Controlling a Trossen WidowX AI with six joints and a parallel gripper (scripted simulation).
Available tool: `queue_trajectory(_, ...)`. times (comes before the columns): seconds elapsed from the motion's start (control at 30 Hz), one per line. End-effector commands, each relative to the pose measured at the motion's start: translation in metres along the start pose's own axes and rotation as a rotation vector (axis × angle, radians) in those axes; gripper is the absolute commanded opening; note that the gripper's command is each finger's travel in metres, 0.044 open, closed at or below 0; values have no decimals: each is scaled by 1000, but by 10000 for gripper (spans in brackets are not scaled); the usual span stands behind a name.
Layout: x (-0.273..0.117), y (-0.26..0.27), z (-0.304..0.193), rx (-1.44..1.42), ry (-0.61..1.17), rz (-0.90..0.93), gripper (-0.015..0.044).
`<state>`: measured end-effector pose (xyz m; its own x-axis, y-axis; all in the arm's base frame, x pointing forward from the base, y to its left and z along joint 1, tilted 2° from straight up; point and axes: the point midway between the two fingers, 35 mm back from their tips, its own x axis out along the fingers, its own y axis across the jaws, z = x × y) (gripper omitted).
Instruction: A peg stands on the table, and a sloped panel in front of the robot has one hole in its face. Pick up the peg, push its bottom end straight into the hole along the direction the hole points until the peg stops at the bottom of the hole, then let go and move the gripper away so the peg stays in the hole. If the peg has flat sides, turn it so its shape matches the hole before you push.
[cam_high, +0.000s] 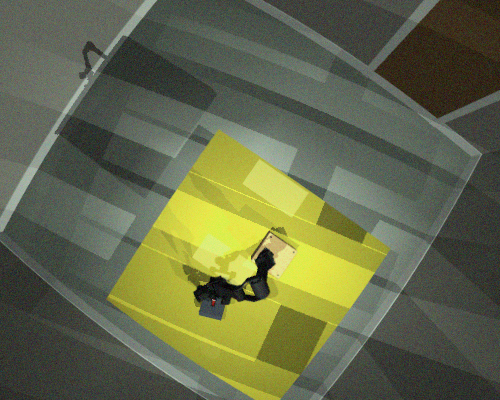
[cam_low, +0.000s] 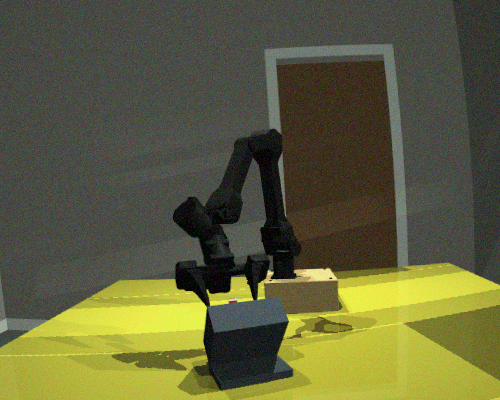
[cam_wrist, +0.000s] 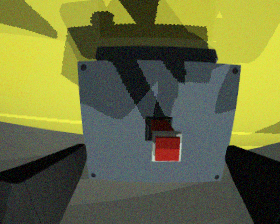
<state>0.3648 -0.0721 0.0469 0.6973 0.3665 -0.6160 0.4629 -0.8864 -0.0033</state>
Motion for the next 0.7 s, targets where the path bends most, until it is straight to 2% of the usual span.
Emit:
queue_trajectory(0.0,-7,1,-1,-5,1,-1,440)
queue_trajectory(0.67,-42,4,0,0,-5,0,440)
